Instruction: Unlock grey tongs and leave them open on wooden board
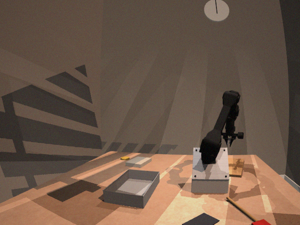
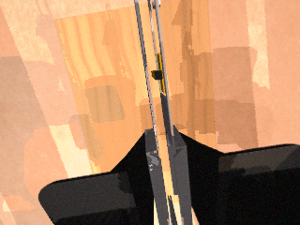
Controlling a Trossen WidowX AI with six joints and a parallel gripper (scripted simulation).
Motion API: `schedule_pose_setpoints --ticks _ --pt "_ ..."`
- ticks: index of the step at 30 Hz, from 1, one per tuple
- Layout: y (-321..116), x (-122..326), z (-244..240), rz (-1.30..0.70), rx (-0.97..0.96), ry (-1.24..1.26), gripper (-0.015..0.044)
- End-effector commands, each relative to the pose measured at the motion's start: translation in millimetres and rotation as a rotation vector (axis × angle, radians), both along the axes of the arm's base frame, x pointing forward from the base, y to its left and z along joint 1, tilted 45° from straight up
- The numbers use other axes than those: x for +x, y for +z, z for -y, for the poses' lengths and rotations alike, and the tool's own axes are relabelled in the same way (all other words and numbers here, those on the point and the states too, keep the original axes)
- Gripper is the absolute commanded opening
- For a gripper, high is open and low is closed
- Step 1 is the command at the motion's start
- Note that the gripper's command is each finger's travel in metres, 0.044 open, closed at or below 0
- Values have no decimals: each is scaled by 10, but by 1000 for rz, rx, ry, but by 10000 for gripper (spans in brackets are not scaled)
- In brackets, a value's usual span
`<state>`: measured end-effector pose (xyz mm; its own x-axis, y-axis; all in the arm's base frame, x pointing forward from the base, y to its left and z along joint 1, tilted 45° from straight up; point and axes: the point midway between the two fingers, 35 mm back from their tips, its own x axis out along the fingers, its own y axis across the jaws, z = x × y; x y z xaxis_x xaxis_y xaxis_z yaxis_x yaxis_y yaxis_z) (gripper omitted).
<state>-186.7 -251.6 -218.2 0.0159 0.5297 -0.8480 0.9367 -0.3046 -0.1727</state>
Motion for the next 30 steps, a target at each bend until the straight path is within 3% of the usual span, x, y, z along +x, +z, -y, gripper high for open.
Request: schedule_pose_setpoints --ticks 1,12,30 --pt "63 -13 38 2 51 -6 -150" --pt "229 -9 54 24 187 -15 -150" --pt "147 -16 -9 24 189 -15 -150"
